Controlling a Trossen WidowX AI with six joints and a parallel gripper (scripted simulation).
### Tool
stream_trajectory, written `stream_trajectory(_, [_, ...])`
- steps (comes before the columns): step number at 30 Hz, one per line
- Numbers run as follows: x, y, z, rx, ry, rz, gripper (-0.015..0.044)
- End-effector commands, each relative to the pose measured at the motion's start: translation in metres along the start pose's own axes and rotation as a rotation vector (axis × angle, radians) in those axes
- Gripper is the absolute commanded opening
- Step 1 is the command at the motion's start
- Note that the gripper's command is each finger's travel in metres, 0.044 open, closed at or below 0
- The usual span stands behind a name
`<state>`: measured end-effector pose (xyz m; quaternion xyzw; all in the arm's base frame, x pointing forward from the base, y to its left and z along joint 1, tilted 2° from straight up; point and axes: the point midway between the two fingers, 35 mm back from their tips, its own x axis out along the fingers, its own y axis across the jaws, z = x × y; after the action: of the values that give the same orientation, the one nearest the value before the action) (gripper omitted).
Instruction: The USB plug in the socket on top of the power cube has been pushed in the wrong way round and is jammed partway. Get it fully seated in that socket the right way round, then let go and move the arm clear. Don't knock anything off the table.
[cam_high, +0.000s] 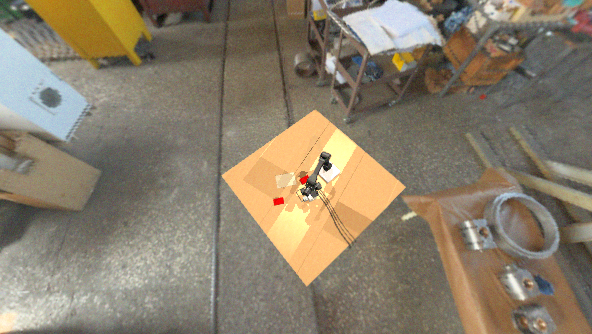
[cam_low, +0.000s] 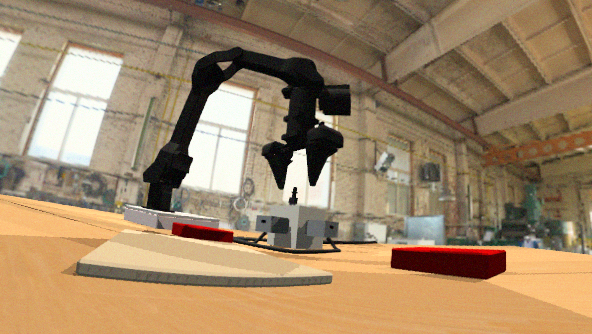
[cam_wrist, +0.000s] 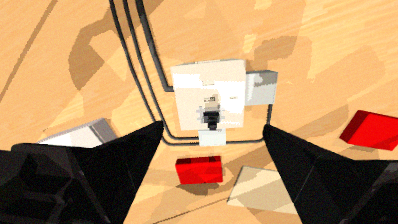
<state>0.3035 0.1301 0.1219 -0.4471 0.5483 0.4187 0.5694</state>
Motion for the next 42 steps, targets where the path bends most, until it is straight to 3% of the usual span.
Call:
stream_trajectory(1, [0.0052, -0.0003, -0.0005, 0.003, 0.005, -0.001, 0.044])
stream_trajectory(6, [0.0064, -0.0003, -0.0005, 0.003, 0.005, -0.001, 0.044])
stream_trajectory(23, [0.0045, 0.0002, 0.0, 0.0, 0.001, 0.001, 0.0])
stream_trajectory(42, [0.0045, 0.0003, -0.0001, 0.0, 0.001, 0.001, 0.0])
